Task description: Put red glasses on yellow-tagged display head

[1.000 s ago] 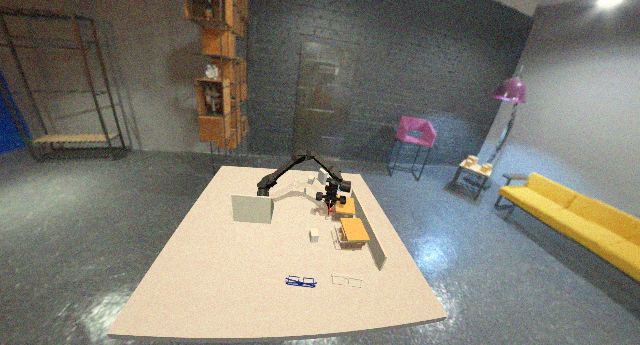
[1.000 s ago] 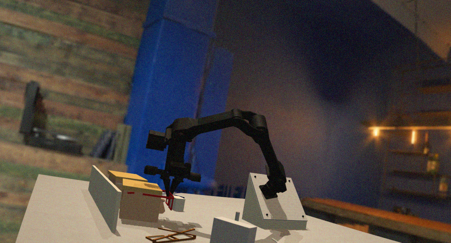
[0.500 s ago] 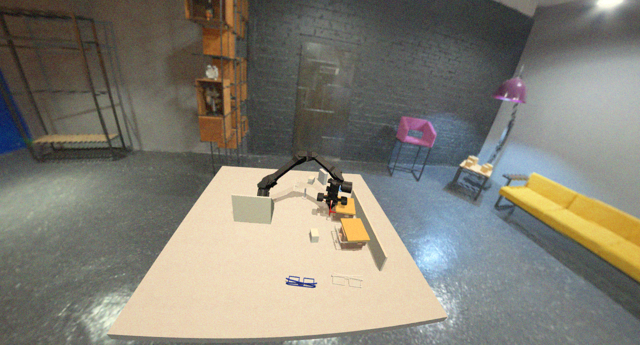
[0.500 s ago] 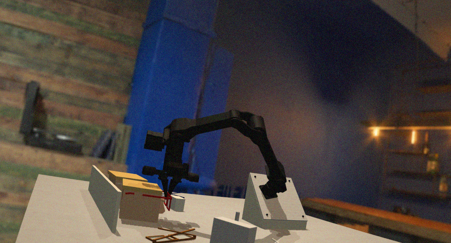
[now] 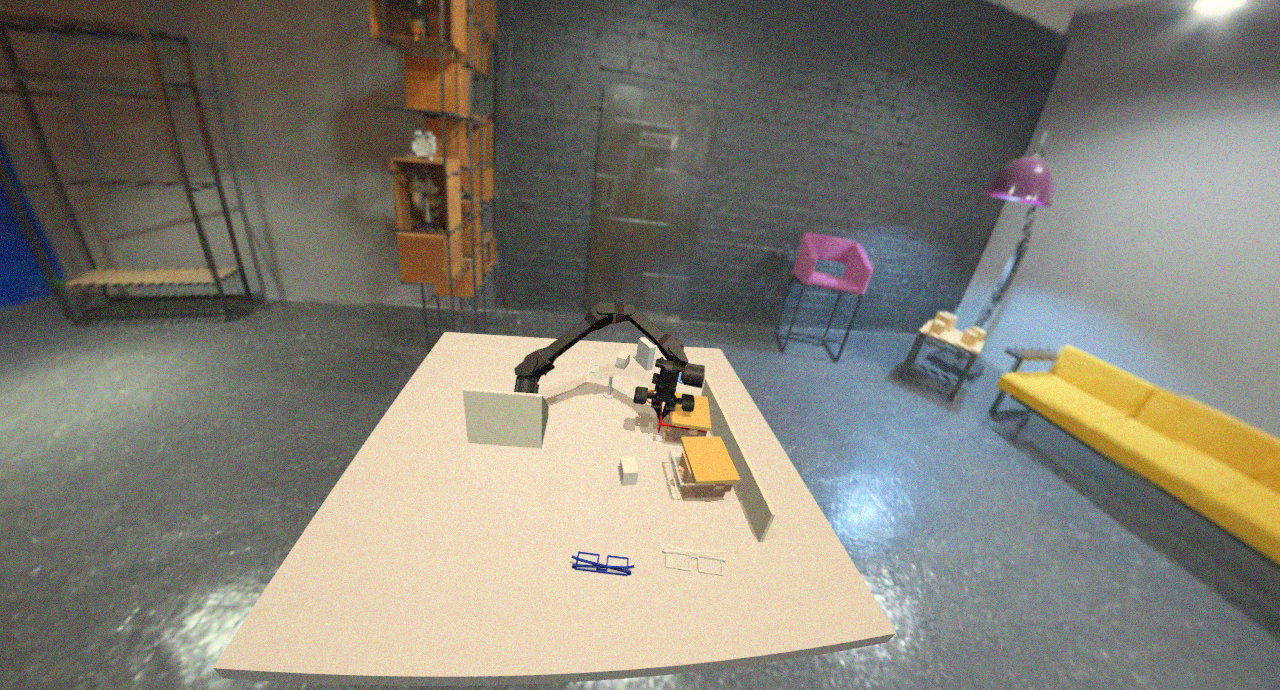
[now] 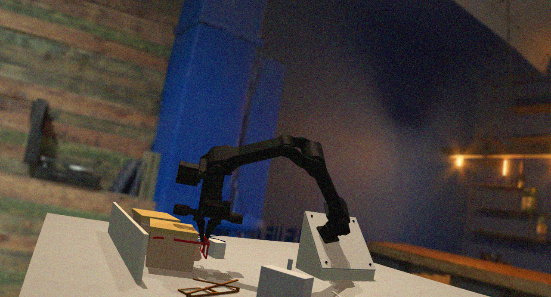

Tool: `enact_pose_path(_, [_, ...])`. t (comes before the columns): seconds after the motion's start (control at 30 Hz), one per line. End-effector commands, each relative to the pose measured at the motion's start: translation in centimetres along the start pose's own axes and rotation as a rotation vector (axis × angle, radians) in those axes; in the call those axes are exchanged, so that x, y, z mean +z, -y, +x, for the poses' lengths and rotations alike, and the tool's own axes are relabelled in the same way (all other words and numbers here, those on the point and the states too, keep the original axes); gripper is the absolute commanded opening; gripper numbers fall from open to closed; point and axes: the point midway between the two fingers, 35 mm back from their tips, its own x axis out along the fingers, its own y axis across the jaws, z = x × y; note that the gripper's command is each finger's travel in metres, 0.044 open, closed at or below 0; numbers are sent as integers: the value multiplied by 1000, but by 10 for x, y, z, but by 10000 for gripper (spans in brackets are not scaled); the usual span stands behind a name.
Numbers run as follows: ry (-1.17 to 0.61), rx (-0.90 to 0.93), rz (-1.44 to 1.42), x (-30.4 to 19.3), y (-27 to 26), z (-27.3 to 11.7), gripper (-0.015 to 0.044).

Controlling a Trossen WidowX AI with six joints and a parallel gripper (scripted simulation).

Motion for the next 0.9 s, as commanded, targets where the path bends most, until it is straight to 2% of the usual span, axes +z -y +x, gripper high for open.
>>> enact_pose_path(0.0, [3,3,4,0,0,3,0])
enact_pose_path(0.1, [3,3,4,0,0,3,0])
enact_pose_path(0.23, [0,1,0,0,0,2,105])
enact_pose_path(0.5, [0,1,0,0,0,2,107])
enact_pose_path(0.67, [-33,-3,-5,1,-1,-27,107])
enact_pose_path(0.87, [-36,-3,-6,1,-3,-30,107])
